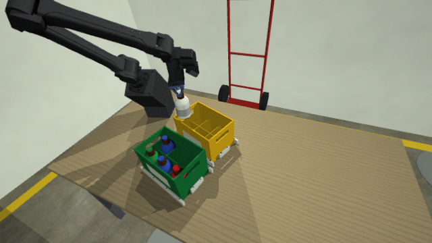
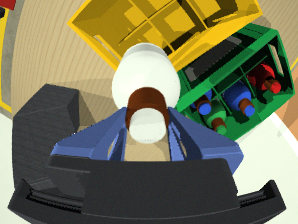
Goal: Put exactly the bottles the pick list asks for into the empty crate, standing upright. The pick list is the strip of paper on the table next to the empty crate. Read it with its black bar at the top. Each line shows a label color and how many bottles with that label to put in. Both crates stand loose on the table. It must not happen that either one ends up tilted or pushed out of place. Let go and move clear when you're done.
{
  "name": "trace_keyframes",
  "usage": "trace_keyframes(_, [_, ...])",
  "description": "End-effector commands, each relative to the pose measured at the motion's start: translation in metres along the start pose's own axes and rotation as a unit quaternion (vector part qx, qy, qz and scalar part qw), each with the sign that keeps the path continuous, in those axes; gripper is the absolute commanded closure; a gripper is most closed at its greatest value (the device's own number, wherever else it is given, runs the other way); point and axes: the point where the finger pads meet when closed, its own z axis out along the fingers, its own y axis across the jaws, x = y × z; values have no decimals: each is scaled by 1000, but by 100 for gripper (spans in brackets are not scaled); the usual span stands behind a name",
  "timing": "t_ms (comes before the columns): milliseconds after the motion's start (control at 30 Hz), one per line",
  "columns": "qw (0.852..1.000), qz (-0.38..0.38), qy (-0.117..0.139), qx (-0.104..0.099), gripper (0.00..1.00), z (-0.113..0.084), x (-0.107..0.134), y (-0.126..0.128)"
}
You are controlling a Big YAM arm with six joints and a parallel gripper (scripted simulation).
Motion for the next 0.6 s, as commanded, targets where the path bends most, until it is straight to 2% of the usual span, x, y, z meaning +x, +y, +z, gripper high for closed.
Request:
trace_keyframes(0, [1000,0,-13,3,100,-2,-9,-4])
trace_keyframes(67, [1000,0,-4,1,100,6,-5,-2])
trace_keyframes(233, [1000,3,-16,4,100,3,-12,-6])
trace_keyframes(400, [1000,5,-10,2,100,10,-4,-4])
trace_keyframes(567, [1000,-4,-10,2,100,15,-9,-1])
